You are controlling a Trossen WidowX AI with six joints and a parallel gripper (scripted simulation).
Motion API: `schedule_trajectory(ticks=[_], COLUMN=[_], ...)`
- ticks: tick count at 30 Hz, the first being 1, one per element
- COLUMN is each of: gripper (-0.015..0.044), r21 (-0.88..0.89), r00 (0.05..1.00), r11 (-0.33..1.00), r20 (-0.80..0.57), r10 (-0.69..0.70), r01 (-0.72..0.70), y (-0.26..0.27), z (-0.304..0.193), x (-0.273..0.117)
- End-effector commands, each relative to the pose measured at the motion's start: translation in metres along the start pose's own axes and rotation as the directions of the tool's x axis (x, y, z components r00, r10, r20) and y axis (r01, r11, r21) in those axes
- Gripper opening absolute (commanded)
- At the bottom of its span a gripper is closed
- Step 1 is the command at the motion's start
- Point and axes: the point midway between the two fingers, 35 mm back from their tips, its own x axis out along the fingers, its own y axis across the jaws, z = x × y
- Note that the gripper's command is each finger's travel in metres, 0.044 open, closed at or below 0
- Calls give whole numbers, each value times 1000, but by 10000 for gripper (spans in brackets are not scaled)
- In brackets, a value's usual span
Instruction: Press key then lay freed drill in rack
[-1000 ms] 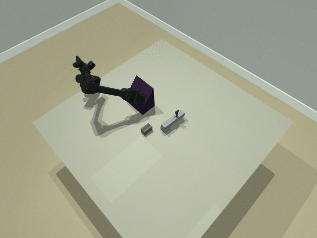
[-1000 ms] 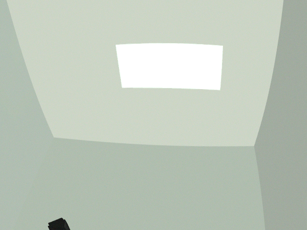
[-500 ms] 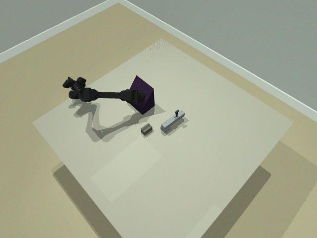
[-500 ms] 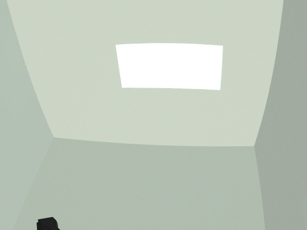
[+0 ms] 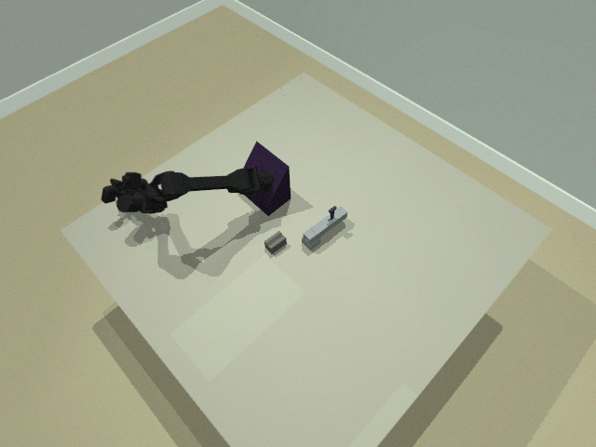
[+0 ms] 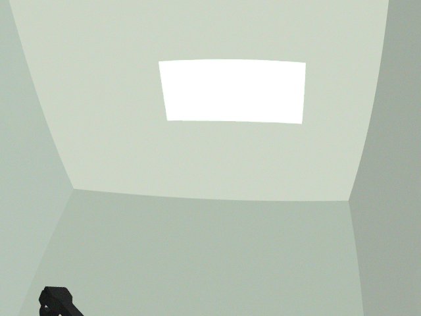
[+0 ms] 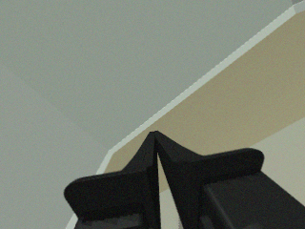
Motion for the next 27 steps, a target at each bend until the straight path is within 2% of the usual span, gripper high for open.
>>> schedule_trajectory(ticks=[1,14,27], gripper=[0,0,0], r21=[-78,-290,-324], r00=[996,916,705], r11=[997,937,810], r20=[-89,-394,-694], r10=[14,70,146], r01=[-21,-196,-488], y=[22,91,155], z=[-25,-95,-148], x=[-20,-107,-243])
